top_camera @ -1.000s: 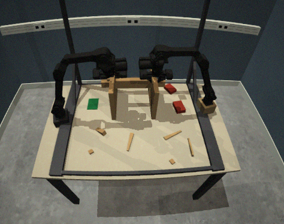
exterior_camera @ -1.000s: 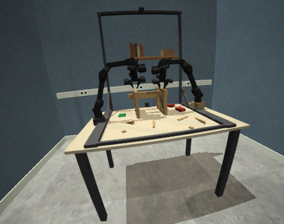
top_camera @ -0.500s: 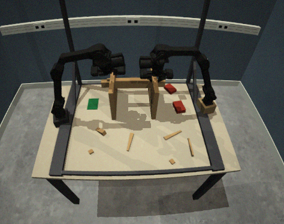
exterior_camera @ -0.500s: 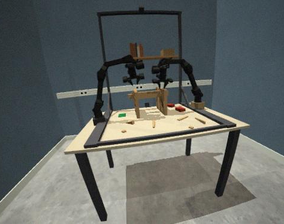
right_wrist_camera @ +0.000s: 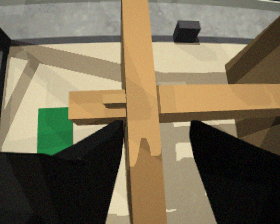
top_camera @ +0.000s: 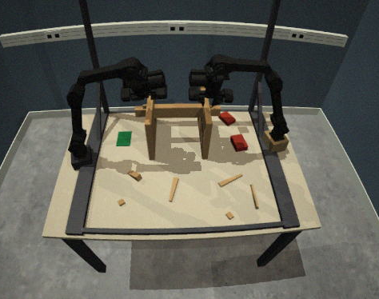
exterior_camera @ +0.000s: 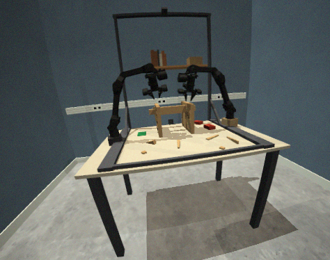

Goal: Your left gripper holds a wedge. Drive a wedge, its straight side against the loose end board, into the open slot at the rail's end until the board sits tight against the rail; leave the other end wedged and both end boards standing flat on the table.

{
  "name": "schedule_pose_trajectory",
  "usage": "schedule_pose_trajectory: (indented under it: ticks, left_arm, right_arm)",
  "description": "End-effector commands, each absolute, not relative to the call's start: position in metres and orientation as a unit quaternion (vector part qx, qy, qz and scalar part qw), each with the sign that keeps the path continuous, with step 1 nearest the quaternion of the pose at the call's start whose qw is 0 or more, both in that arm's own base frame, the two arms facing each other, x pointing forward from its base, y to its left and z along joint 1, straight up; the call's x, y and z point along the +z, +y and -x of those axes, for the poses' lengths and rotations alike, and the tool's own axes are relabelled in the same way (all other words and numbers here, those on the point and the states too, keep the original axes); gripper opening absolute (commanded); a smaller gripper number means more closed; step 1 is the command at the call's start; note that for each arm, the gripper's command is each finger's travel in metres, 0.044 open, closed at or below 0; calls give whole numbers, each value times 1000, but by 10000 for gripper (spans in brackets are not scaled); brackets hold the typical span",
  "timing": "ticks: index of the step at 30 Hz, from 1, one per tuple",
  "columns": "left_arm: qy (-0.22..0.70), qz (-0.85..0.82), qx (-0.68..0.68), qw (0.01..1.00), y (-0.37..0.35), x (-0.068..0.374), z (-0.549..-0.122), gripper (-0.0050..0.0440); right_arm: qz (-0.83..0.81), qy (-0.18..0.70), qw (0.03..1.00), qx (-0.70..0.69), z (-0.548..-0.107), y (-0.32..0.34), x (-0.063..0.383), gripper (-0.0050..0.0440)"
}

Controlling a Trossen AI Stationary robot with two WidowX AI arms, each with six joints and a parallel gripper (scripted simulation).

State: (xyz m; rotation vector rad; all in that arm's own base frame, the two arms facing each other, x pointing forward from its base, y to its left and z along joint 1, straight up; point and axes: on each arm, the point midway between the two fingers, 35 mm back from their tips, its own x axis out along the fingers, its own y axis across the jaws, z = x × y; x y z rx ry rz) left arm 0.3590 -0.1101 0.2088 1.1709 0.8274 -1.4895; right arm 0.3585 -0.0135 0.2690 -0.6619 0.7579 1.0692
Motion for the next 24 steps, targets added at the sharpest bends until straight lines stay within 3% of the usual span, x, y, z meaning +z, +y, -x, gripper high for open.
schedule_pose_trajectory:
  ticks: [1,8,9,24]
  left_arm:
    - [326,-500,-606,526,-109,230,-354,188]
    - [306,-515,-592,538,-108,251,-347,188]
    - [329,-502,-593,537,-104,236,-346,188]
    - [329,-471,-416,705,-82,251,-369,188]
  right_arm:
    - [317,330,748,481,-355,-12,283,187]
    - [314,332,747,483,-354,-11,281,187]
    - [310,344,747,477,-350,-10,276,187]
    - [321,338,818,337,-363,-10,277,187]
